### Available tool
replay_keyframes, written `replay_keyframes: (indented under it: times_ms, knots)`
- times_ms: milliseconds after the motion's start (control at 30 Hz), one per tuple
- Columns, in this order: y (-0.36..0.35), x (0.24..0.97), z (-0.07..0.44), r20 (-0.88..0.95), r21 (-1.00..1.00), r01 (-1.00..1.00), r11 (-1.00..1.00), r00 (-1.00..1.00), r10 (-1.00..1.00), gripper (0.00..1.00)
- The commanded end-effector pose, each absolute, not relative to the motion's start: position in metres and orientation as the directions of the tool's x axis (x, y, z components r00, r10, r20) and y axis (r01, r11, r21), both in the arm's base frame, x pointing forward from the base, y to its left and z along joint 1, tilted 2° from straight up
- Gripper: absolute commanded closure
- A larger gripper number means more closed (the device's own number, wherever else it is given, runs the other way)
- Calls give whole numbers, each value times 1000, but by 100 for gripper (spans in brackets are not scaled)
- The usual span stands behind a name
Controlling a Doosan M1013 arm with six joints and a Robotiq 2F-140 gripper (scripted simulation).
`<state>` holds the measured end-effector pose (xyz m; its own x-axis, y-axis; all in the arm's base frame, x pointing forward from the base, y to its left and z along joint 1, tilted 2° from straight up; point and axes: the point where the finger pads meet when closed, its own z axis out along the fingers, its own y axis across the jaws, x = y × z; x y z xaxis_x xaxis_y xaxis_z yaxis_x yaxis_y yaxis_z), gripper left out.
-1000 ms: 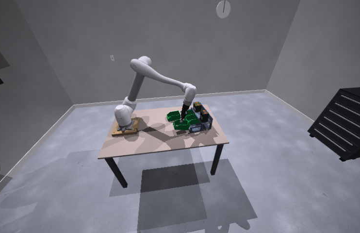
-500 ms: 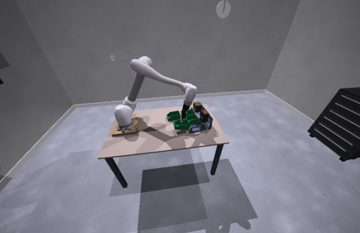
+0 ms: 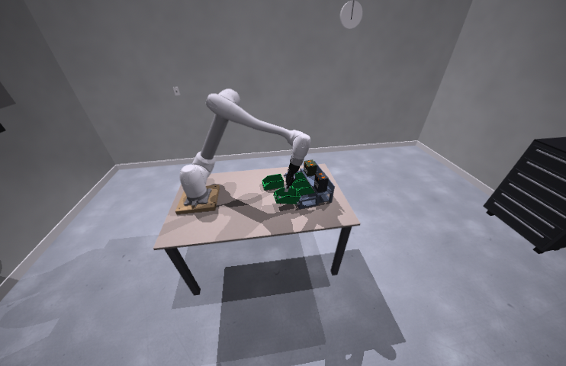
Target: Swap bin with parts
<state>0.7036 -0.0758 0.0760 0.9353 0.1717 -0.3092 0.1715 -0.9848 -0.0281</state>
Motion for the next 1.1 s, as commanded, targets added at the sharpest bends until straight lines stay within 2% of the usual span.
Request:
replay_keyframes:
  times_ms: [0, 1067]
  knots:
    - [-75, 705, 76, -309, -28, 172, -985, 935, 172, 90]
    - [-70, 739, 75, -309, -28, 172, -985, 935, 172, 90]
